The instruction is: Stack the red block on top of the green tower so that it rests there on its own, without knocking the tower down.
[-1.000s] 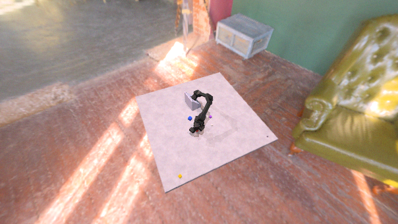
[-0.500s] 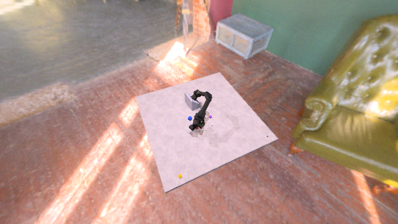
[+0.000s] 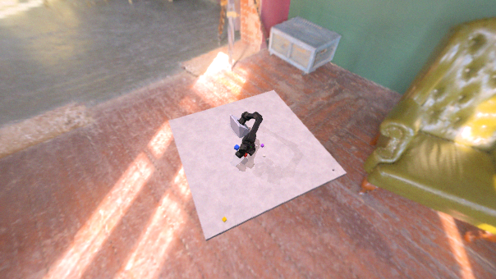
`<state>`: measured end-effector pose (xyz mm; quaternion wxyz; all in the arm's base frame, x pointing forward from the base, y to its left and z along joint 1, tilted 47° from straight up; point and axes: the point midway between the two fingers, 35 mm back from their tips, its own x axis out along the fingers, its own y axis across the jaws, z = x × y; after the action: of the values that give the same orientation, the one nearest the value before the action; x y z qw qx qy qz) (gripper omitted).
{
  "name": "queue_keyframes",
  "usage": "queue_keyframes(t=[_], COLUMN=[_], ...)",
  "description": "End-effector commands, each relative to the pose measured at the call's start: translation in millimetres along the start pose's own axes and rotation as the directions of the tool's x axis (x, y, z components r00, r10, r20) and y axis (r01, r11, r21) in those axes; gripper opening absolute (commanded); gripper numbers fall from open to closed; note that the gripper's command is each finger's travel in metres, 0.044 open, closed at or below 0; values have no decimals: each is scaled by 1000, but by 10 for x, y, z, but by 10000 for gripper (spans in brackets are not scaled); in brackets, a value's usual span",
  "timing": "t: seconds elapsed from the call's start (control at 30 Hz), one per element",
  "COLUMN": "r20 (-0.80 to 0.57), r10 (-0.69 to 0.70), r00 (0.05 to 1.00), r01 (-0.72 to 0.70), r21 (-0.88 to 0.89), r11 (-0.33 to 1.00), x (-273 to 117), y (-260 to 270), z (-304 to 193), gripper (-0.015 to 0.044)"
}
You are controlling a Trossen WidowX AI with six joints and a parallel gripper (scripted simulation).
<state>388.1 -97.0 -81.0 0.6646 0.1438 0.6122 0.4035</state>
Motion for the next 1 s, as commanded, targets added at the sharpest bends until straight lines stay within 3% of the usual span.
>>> queue_keyframes(t=[0.0, 0.97], r20=[-3, -7], r10=[-1, 2], r00=[1000, 1000], r01=[1, -2], r21=[-4, -5], r11=[1000, 1000], x=[-9, -159], y=[2, 793], z=[1, -288], gripper=[0, 0])
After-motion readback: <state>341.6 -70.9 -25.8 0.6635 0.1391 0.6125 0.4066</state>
